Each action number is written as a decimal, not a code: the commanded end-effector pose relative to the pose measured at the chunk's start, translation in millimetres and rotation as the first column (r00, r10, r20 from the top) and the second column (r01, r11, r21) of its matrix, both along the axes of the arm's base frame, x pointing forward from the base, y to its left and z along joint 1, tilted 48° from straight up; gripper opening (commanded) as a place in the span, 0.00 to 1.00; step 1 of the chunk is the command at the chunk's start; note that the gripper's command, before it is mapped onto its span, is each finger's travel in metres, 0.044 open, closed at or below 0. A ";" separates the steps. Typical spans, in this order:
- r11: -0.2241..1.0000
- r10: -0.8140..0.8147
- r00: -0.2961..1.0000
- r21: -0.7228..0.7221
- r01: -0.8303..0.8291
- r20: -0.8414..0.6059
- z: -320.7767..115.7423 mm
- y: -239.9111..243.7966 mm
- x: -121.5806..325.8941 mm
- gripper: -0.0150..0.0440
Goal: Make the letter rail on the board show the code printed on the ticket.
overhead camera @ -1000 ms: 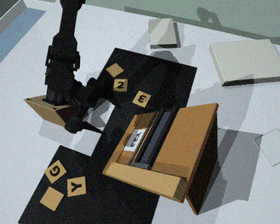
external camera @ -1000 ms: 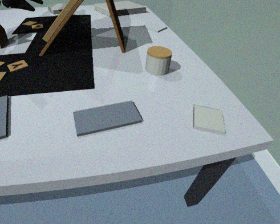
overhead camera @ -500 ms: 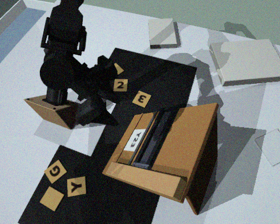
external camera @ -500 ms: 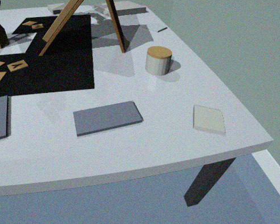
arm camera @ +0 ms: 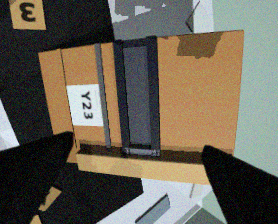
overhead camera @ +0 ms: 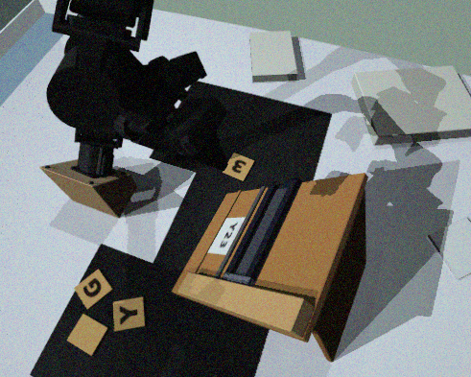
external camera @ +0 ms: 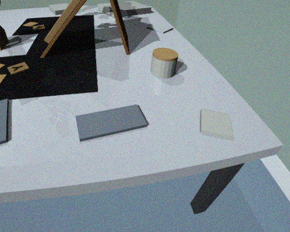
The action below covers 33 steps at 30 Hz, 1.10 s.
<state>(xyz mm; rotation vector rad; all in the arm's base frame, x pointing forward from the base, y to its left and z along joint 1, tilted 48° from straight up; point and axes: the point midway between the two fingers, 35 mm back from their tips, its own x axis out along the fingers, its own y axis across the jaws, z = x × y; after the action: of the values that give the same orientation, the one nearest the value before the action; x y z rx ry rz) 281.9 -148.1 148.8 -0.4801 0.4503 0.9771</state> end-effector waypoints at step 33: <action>0.986 -0.154 0.967 -0.027 0.163 0.204 11.2 36.6 -54.5 1.00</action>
<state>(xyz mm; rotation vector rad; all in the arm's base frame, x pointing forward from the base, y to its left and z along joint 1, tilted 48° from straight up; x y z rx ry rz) 227.3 -111.7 159.4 -0.5699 0.3264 0.7620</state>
